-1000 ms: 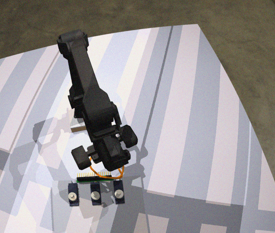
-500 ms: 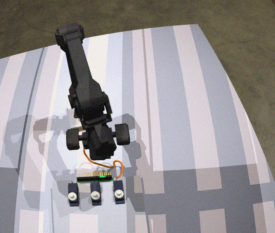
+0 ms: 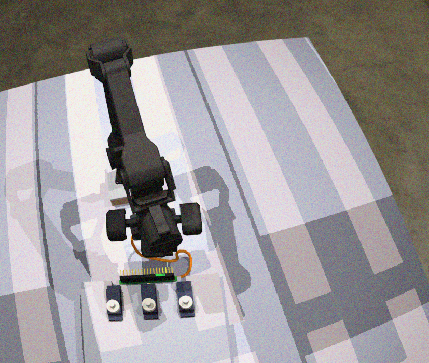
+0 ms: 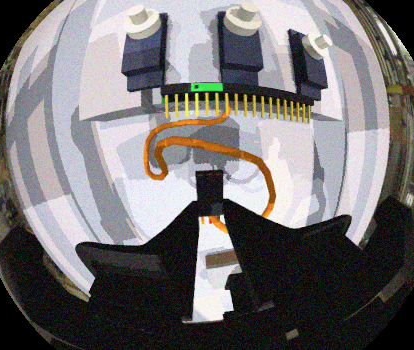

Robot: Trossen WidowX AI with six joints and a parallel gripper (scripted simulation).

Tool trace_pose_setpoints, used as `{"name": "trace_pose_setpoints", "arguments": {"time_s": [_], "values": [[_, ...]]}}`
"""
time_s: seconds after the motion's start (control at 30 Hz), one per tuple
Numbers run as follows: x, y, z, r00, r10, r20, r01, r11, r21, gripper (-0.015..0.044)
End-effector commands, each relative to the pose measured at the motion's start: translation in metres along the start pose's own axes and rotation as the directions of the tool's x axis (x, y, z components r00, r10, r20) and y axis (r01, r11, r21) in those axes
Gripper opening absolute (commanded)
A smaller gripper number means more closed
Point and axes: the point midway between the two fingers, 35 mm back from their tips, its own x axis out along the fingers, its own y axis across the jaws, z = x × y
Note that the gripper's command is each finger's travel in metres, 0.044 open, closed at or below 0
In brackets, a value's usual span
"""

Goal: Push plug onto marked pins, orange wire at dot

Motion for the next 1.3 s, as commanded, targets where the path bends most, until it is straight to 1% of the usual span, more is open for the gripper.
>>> {"name": "trace_pose_setpoints", "arguments": {"time_s": [0.0, 0.23, 1.27], "values": [[0.000, 0.000, 0.008, 1.000, 0.002, 0.002, -0.002, 1.000, 0.003, 0.0000], [-0.002, -0.002, 0.031, 1.000, 0.001, 0.003, -0.001, 1.000, 0.003, 0.0000], [-0.002, -0.001, 0.047, 1.000, 0.001, 0.005, -0.001, 1.000, 0.003, 0.0000]]}}
